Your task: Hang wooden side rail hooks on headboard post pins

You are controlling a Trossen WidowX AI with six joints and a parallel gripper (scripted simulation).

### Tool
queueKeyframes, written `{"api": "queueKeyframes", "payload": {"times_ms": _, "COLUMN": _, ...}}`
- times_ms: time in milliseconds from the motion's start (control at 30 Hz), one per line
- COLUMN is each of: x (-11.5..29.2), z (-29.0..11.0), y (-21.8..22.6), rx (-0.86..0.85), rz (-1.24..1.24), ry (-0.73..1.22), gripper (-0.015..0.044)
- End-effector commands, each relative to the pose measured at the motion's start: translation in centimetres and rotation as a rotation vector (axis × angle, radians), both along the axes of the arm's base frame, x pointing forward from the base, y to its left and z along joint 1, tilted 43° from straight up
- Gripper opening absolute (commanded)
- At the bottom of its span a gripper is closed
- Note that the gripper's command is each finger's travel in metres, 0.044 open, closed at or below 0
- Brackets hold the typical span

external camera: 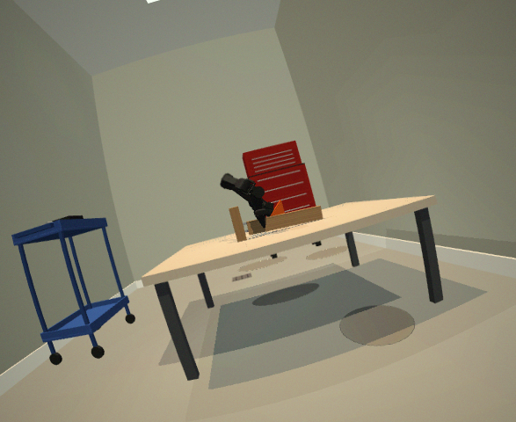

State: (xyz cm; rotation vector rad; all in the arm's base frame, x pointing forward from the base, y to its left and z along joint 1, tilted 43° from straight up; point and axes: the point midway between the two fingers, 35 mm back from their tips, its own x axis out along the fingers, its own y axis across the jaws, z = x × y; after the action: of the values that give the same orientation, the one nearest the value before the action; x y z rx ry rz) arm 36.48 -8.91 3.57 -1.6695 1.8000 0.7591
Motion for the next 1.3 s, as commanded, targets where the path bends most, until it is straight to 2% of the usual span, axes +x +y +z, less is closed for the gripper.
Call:
{"api": "queueKeyframes", "payload": {"times_ms": 0, "x": 0.18, "z": 0.17, "y": 0.25, "rx": 0.005, "rz": 0.009, "ry": -0.006, "gripper": 0.0}}
{"api": "queueKeyframes", "payload": {"times_ms": 1267, "x": 0.27, "z": 0.53, "y": 0.02, "rx": 0.005, "rz": 0.009, "ry": -0.006, "gripper": 0.0}}
